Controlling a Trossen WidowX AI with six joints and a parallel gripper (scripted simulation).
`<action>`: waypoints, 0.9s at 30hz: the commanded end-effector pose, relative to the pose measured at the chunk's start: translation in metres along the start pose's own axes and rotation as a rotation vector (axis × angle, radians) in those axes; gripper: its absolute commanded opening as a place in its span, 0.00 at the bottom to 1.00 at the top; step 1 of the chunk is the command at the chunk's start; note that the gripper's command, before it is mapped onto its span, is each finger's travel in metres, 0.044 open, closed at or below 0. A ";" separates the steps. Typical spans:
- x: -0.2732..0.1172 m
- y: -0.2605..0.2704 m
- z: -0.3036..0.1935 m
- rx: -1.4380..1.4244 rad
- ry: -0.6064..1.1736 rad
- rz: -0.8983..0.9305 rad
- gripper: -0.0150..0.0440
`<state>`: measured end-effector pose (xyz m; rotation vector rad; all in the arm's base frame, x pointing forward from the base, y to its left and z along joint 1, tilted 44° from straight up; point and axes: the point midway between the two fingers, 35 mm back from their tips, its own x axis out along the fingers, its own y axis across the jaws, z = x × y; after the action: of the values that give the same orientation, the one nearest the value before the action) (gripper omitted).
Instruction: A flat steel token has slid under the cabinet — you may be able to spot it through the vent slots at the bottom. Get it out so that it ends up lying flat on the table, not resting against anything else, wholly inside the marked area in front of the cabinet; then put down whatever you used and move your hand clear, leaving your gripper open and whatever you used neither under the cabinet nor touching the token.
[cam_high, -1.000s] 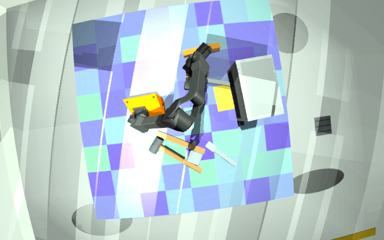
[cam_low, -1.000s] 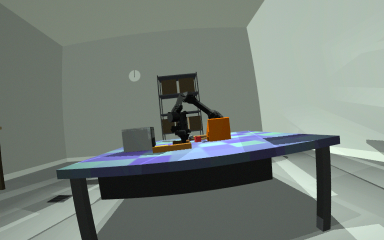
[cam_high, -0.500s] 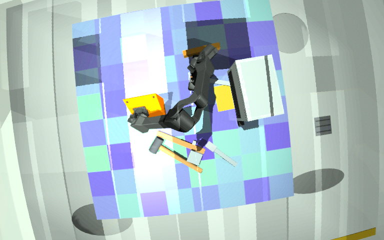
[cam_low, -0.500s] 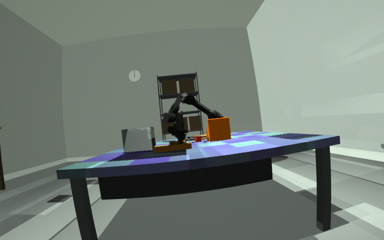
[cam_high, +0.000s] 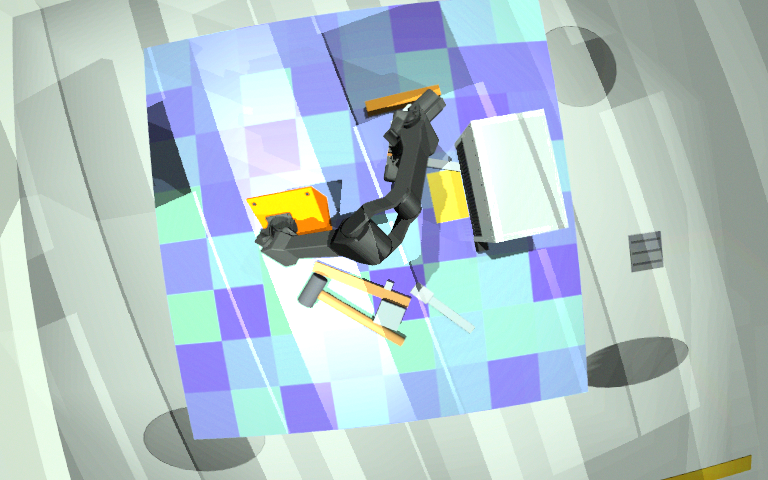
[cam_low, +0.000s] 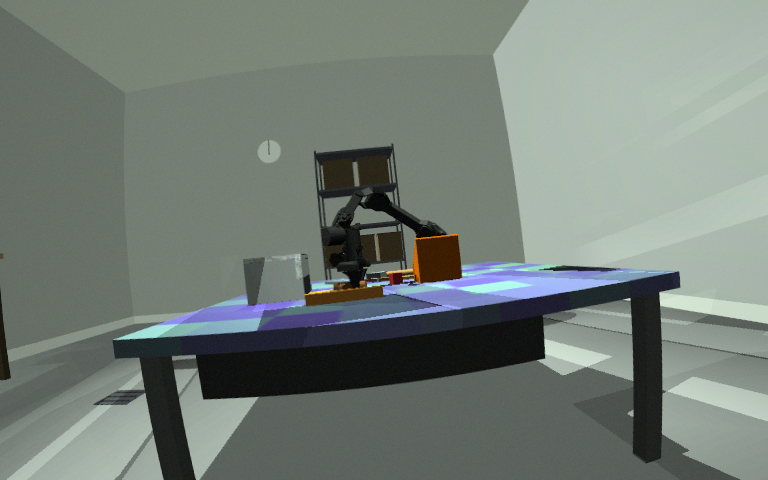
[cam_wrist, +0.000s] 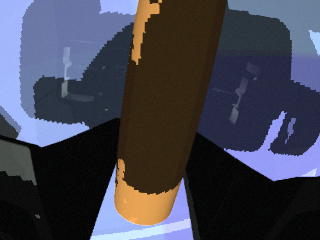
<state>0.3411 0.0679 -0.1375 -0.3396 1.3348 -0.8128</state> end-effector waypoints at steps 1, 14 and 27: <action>0.000 0.000 0.007 0.005 -0.003 0.002 0.25; 0.000 0.000 0.023 0.005 -0.003 0.002 0.25; 0.000 0.000 0.039 0.005 -0.004 0.001 0.25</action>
<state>0.3724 0.0614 -0.1301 -0.3392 1.3335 -0.8131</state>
